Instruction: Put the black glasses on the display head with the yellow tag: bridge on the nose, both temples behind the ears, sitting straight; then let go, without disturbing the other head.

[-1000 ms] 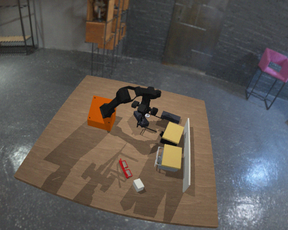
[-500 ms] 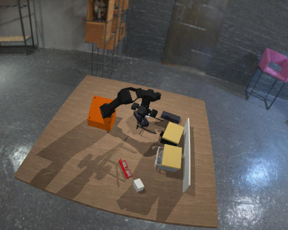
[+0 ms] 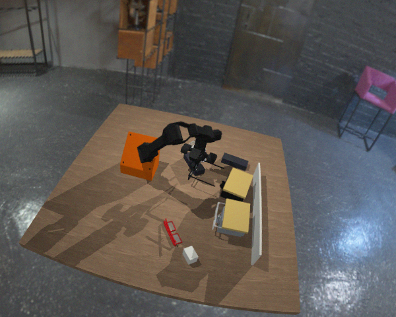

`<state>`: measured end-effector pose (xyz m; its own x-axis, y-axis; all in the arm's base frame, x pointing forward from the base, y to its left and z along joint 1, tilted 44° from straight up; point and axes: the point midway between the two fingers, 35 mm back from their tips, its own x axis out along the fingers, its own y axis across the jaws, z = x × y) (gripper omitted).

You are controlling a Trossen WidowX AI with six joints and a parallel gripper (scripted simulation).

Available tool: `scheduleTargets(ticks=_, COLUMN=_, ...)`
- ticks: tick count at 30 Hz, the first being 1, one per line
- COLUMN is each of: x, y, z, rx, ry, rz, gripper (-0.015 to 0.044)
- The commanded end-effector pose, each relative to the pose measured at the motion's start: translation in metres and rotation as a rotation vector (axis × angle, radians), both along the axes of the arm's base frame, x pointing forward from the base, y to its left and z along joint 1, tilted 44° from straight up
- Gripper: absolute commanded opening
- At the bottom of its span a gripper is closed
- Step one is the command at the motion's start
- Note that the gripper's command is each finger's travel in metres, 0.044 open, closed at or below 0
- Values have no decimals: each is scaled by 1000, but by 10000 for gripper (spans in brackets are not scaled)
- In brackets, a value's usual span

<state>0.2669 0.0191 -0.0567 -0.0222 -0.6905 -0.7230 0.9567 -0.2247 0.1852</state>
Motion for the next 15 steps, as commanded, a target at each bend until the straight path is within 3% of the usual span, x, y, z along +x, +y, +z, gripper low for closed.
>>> scheduleTargets(ticks=1, x=6, y=-2, z=1, rx=-3, ry=-5, rz=3, gripper=0)
scheduleTargets(ticks=15, x=26, y=-7, z=5, rx=-4, ry=-6, rz=3, gripper=0)
